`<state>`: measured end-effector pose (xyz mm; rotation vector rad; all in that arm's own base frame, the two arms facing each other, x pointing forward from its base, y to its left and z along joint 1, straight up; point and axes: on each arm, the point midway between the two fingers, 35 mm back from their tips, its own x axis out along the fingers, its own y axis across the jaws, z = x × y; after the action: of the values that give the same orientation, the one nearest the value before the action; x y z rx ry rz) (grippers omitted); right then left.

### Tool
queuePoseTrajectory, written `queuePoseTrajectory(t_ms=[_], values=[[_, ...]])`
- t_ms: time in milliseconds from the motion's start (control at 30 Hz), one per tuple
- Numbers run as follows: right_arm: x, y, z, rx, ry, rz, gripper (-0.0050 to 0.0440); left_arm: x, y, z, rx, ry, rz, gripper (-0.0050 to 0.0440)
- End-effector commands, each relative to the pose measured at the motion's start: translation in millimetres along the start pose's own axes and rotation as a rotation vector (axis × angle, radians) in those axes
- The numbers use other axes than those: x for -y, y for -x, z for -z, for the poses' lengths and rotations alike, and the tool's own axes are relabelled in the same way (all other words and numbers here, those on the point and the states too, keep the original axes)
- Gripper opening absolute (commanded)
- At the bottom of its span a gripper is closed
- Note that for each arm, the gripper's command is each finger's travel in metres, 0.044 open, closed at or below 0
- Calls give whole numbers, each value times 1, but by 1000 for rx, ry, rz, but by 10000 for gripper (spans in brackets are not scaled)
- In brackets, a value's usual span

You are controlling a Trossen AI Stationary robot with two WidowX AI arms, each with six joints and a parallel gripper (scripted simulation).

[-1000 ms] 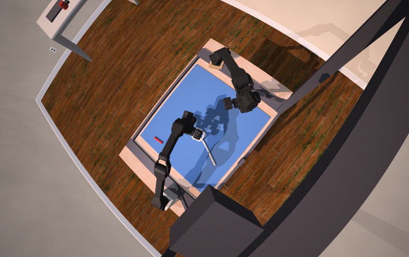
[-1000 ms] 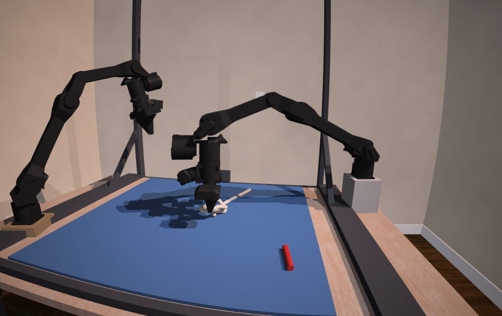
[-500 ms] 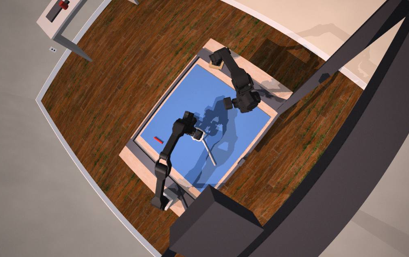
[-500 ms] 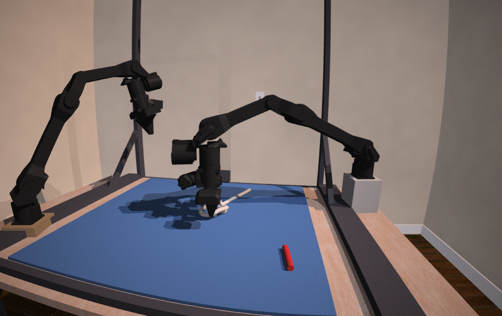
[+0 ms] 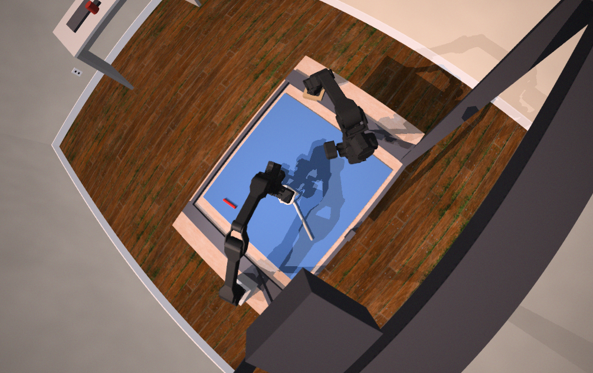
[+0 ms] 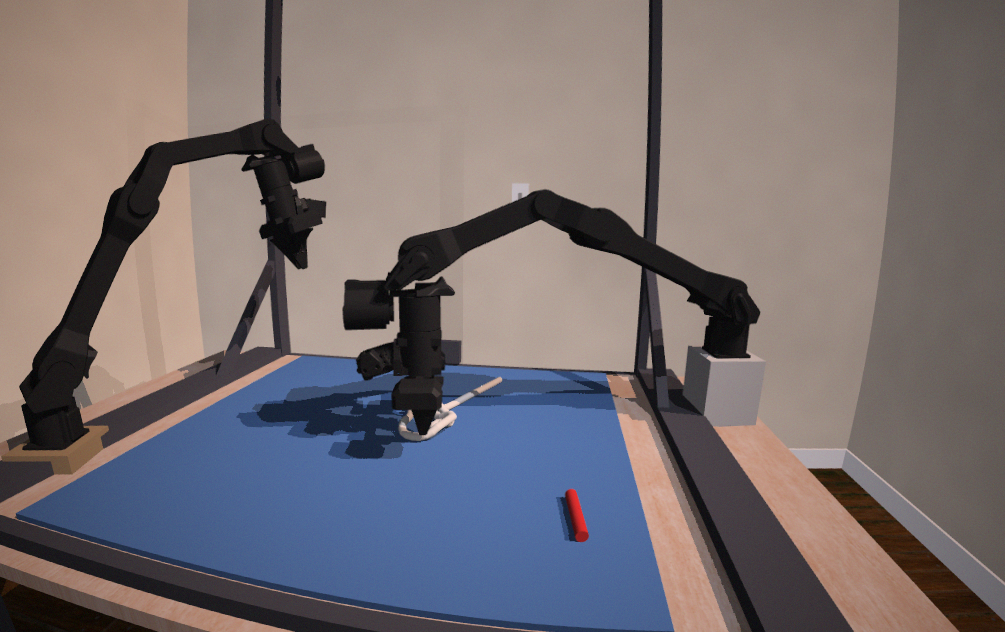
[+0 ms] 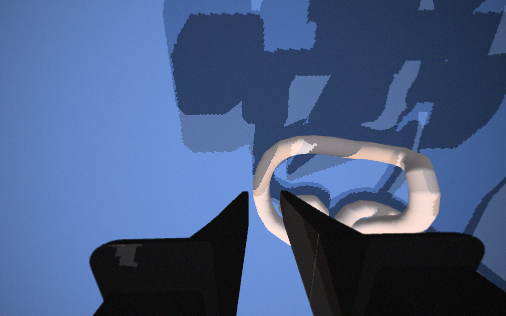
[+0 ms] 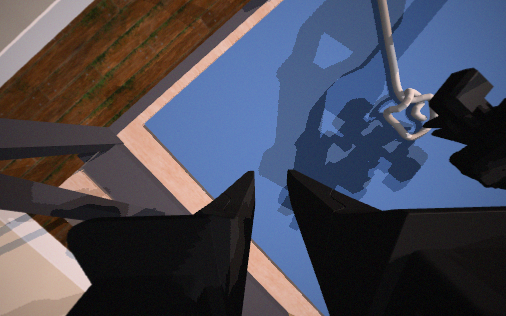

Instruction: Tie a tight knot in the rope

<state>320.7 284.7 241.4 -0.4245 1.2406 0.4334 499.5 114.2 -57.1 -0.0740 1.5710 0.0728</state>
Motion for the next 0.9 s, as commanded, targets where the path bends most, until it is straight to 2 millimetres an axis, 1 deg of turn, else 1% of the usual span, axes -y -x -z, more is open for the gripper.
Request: queuePoseTrajectory(t_ms=[0,100,267,433,633,800,867], values=[[2,11,-1,29,-7,-2,100,-1,30,-7,50,-6,-7,100],[2,11,-1,29,-7,-2,100,-1,42,-7,56,-6,-8,100],[2,11,-1,29,-7,-2,100,-1,49,-6,61,-6,-9,100],[2,11,-1,29,-7,-2,100,-1,68,-5,76,-6,-11,100],[2,11,-1,29,-7,-2,100,-1,73,-4,80,-6,-11,100],[2,11,-1,29,-7,-2,100,0,93,-3,99,-6,-14,100],[2,11,-1,29,-7,-2,100,0,97,-3,104,-6,-14,100]])
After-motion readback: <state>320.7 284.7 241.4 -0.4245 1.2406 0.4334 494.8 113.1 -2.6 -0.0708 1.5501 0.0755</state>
